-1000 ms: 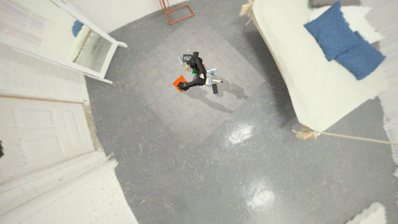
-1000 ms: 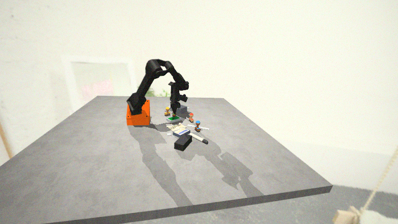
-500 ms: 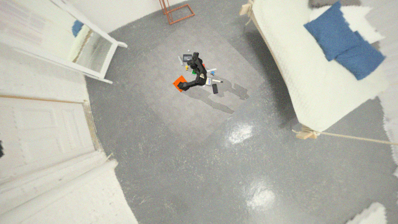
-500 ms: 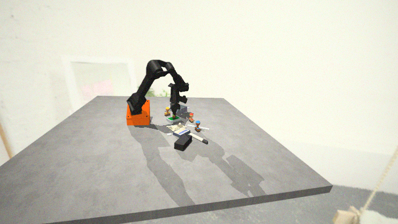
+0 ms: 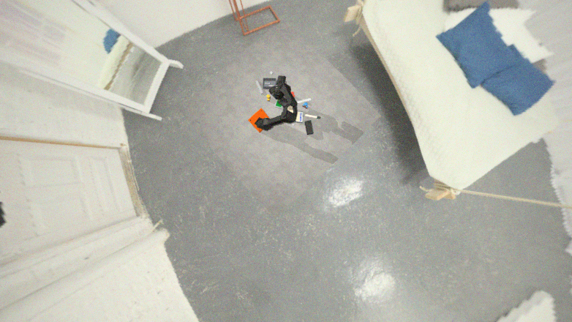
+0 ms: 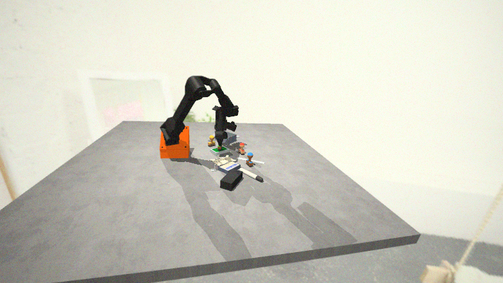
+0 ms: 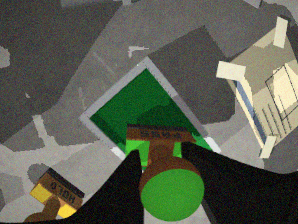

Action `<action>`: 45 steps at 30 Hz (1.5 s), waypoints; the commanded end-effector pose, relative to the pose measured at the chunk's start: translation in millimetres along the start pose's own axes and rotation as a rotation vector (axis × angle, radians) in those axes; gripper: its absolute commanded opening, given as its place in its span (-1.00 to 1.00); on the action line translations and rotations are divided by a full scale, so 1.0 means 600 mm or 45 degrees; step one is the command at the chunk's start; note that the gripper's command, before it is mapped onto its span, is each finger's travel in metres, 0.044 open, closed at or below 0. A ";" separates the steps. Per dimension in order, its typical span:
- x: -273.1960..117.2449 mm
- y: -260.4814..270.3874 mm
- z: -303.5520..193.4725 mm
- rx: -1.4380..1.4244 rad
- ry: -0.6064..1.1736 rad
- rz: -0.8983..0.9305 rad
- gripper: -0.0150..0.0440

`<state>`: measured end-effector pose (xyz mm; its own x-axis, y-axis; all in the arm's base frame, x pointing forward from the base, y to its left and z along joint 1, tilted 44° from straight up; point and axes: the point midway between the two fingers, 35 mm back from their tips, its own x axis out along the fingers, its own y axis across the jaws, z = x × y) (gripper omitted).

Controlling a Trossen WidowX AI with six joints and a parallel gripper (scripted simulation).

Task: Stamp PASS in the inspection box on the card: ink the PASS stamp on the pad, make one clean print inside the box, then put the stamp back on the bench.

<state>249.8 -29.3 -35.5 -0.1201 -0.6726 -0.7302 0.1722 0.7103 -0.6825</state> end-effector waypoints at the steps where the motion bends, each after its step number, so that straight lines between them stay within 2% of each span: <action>1: 0.003 0.000 0.000 -0.004 -0.002 -0.004 -0.49; 45: 0.009 0.000 0.000 -0.004 -0.002 -0.004 -0.49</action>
<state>248.9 -31.2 -38.1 -0.1187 -0.6728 -0.7302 0.1684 0.7111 -0.6826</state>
